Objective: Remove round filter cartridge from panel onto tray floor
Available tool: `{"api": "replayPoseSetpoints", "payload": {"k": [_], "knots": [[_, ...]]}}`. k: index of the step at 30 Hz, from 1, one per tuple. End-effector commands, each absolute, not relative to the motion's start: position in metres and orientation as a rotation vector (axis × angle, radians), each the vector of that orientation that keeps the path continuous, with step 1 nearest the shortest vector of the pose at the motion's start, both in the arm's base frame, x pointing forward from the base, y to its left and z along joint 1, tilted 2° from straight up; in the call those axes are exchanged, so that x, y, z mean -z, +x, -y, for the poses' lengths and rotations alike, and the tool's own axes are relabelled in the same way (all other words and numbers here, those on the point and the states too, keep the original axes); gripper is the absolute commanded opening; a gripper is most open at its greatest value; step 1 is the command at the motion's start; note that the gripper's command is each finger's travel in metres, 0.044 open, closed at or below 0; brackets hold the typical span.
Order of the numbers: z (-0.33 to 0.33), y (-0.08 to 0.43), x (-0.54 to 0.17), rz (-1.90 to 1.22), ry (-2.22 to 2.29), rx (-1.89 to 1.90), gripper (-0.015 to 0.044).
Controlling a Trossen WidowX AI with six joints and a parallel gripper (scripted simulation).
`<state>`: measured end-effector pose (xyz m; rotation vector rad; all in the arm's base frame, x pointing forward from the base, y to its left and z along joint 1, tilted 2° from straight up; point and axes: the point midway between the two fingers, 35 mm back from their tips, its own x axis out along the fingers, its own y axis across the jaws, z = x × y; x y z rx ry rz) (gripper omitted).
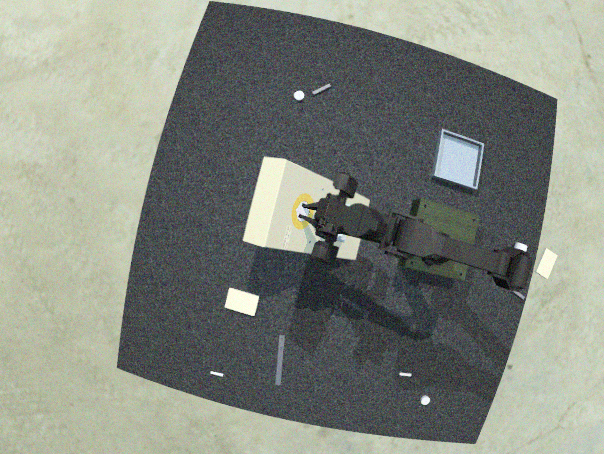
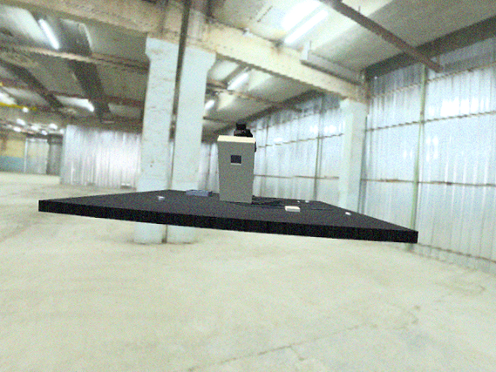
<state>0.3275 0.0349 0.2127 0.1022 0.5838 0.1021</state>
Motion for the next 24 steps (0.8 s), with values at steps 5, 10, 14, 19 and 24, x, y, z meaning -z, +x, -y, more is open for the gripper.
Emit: {"api": "replayPoseSetpoints", "payload": {"k": [5,10,14,19,24], "knots": [[-0.0351,0.3333,-0.2085,-0.584,0.106,-0.096,0.0091],[-0.0352,0.3342,-0.208,-0.584,0.106,-0.096,0.0091],[-0.0354,0.3353,-0.2073,-0.584,0.106,-0.096,0.0091],[-0.0356,0.3367,-0.2064,-0.584,0.106,-0.097,0.0091],[-0.0358,0.338,-0.2055,-0.584,0.106,-0.097,0.0091]]}}
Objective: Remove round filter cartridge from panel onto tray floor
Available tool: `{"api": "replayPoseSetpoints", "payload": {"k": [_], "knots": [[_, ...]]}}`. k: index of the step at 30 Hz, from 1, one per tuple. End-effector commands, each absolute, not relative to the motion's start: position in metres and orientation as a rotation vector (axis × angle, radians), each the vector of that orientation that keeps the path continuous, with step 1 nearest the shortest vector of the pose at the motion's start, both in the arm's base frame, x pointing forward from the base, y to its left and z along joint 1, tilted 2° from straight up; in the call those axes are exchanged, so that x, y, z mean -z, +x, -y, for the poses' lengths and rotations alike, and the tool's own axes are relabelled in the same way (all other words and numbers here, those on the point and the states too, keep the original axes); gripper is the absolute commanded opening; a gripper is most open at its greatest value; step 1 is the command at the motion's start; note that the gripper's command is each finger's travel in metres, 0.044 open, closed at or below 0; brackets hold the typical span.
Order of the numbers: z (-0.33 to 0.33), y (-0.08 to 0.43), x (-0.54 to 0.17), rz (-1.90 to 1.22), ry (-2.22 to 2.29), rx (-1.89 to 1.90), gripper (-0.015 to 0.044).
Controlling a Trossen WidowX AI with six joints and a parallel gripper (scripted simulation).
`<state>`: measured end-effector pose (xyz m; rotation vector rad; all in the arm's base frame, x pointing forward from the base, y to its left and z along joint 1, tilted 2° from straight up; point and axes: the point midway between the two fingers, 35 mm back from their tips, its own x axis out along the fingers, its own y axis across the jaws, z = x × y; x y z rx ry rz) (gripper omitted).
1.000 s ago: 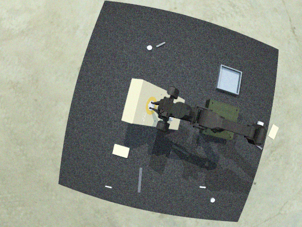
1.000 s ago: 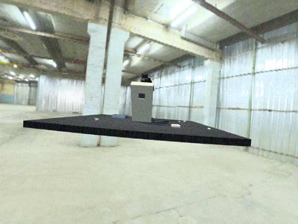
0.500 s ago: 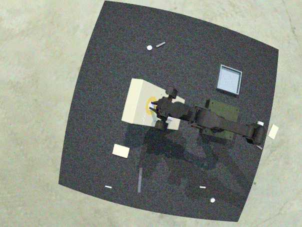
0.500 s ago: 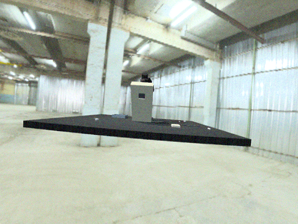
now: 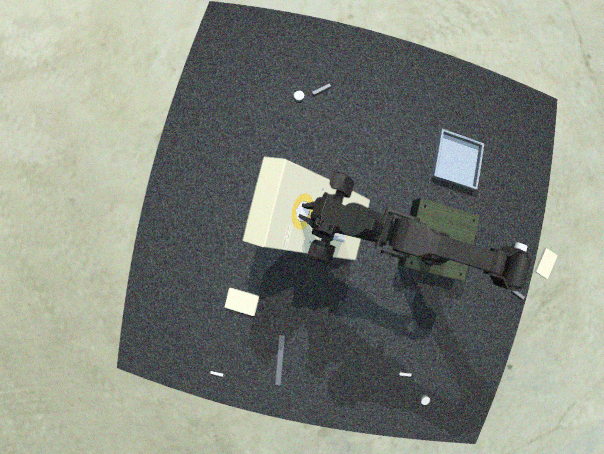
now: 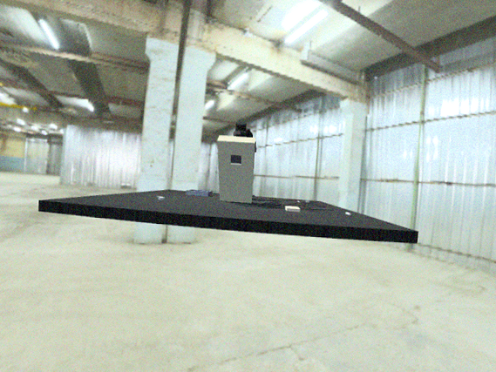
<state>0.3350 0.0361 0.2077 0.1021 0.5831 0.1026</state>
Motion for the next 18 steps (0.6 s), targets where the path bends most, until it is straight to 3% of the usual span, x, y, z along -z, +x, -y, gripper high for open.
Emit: {"api": "replayPoseSetpoints", "payload": {"k": [1,12,13,18], "knots": [[-0.0358,0.3381,-0.2054,-0.584,0.106,-0.097,0.0091],[-0.0362,0.3355,-0.2073,-0.583,0.102,-0.103,0.0031],[-0.0362,0.3355,-0.2073,-0.583,0.102,-0.103,0.0005],[-0.036,0.3369,-0.2063,-0.581,0.052,-0.115,0.0]]}}
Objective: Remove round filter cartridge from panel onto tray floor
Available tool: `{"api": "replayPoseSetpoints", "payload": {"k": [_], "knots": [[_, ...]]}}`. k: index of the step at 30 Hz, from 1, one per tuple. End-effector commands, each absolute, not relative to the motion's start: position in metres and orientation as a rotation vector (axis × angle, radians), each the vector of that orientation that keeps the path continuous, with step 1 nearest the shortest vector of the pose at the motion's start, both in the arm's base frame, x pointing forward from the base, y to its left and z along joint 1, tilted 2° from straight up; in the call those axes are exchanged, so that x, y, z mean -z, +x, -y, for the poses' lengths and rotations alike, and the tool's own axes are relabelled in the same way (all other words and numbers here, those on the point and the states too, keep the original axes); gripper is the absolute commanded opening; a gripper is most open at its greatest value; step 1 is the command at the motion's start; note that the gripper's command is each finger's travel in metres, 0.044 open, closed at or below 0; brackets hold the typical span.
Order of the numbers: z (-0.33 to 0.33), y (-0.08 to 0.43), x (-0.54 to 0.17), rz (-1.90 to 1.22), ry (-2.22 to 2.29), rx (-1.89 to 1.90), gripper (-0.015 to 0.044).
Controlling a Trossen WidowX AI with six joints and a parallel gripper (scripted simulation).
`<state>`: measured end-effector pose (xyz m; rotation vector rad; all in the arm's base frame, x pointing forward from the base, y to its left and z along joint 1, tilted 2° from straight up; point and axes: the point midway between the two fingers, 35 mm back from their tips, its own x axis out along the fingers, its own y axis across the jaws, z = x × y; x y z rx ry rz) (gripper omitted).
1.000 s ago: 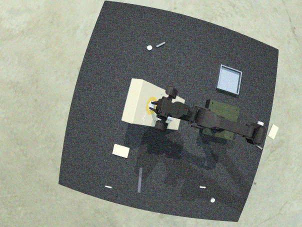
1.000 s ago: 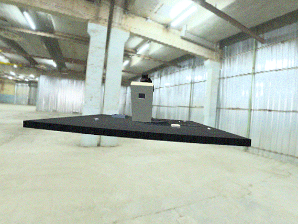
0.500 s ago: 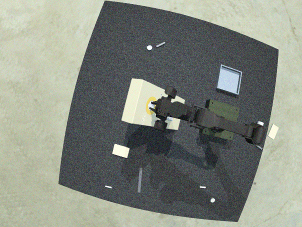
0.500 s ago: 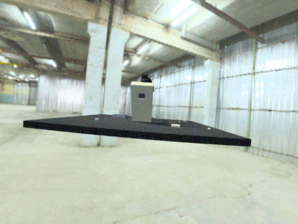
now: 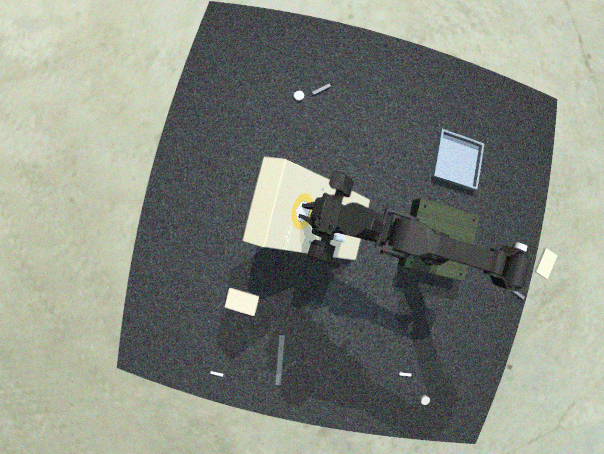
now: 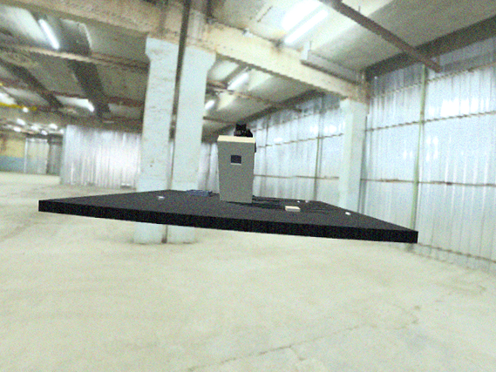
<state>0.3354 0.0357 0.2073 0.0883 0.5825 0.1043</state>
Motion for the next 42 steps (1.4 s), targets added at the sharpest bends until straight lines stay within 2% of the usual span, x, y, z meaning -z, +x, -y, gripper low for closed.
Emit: {"api": "replayPoseSetpoints", "payload": {"k": [1,42], "knots": [[-0.036,0.3372,-0.2061,-0.579,0.025,-0.123,0.0],[-0.0358,0.3382,-0.2054,-0.394,-1.334,-0.504,0.0]]}}
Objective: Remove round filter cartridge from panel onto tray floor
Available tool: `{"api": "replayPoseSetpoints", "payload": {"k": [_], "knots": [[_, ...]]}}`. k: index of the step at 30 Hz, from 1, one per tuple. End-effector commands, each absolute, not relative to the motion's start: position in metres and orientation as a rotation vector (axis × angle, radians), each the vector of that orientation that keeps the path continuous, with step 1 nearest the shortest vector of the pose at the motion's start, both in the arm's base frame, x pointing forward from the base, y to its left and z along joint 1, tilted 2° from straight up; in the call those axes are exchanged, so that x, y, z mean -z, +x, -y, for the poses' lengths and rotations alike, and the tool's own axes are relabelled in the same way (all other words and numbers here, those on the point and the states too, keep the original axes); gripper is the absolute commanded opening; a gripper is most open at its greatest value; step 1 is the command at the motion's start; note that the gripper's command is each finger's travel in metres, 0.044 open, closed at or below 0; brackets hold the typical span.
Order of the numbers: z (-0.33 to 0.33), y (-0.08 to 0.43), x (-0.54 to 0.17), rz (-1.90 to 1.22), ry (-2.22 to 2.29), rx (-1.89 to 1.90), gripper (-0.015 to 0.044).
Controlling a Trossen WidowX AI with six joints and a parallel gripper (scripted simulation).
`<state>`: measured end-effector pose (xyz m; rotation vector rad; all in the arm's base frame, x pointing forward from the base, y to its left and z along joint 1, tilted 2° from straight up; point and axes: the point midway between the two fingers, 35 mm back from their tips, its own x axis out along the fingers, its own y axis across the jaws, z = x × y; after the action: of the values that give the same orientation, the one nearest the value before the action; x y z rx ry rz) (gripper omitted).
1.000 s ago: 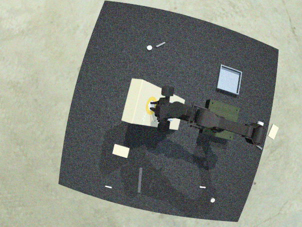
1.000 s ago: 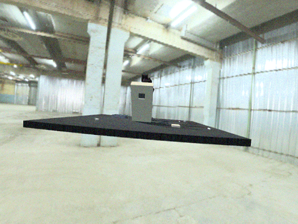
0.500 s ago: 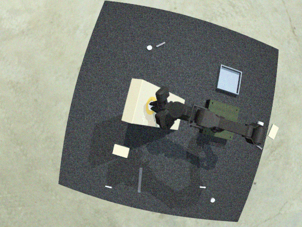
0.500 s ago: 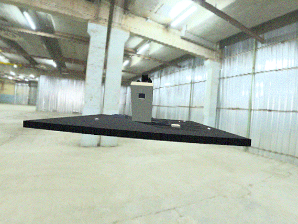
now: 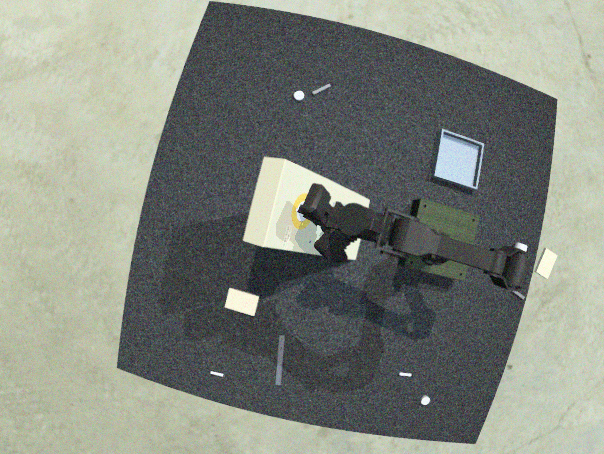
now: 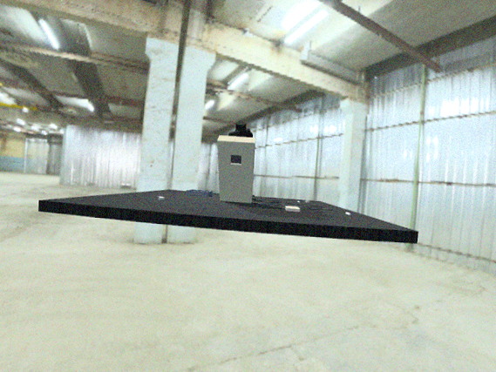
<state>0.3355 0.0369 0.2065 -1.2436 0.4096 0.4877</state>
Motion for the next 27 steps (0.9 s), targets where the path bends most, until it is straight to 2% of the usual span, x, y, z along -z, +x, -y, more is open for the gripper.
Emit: {"api": "replayPoseSetpoints", "payload": {"k": [1,10,15,27], "knots": [[-0.036,0.338,-0.205,-0.387,-1.367,-0.513,0.0],[-0.036,0.338,-0.206,-0.316,-1.665,-0.59,0.0],[-0.035,0.336,-0.207,-0.328,-1.62,-0.579,0.0],[-0.028,0.287,-0.24,-0.34,-1.586,-0.573,0.0]]}}
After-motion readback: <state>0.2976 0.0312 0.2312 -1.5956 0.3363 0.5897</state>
